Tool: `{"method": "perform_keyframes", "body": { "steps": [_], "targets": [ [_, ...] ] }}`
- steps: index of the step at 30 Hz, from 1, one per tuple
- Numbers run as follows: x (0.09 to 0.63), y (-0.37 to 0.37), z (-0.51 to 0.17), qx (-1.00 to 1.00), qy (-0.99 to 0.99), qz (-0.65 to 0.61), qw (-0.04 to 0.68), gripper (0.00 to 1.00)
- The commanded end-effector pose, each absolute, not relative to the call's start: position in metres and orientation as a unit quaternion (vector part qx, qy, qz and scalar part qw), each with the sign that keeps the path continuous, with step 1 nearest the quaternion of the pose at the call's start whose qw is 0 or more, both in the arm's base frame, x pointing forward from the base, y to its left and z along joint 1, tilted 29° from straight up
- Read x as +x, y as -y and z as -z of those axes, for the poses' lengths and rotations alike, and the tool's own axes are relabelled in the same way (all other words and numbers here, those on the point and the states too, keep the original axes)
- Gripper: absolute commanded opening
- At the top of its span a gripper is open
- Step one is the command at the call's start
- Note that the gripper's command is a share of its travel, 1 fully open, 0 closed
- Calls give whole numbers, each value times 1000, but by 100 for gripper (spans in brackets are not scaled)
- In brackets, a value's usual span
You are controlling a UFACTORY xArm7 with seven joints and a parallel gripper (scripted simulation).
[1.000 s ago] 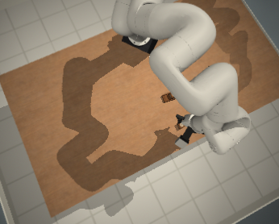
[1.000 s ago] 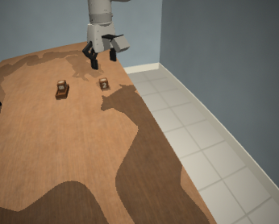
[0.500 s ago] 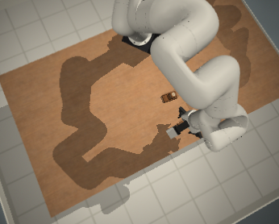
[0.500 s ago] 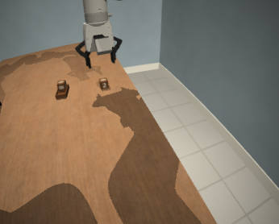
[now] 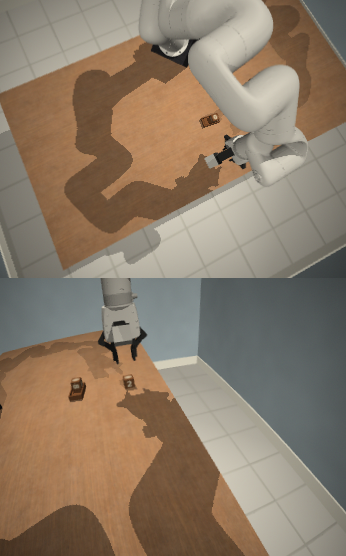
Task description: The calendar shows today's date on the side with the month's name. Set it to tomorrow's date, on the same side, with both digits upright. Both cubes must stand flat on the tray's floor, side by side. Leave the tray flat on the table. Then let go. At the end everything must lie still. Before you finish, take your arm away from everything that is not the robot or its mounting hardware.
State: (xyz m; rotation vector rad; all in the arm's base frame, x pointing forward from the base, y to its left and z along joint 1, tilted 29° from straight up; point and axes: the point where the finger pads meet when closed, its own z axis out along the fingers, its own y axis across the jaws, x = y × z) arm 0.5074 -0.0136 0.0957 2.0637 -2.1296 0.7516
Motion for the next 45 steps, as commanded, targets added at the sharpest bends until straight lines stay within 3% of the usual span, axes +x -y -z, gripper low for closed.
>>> {"method": "perform_keyframes", "body": {
  "steps": [1, 45],
  "targets": [
    [508, 13, -97, 674, 695, -246, 40, 49],
    [511, 17, -87, 674, 695, -246, 40, 49]
  ]
}}
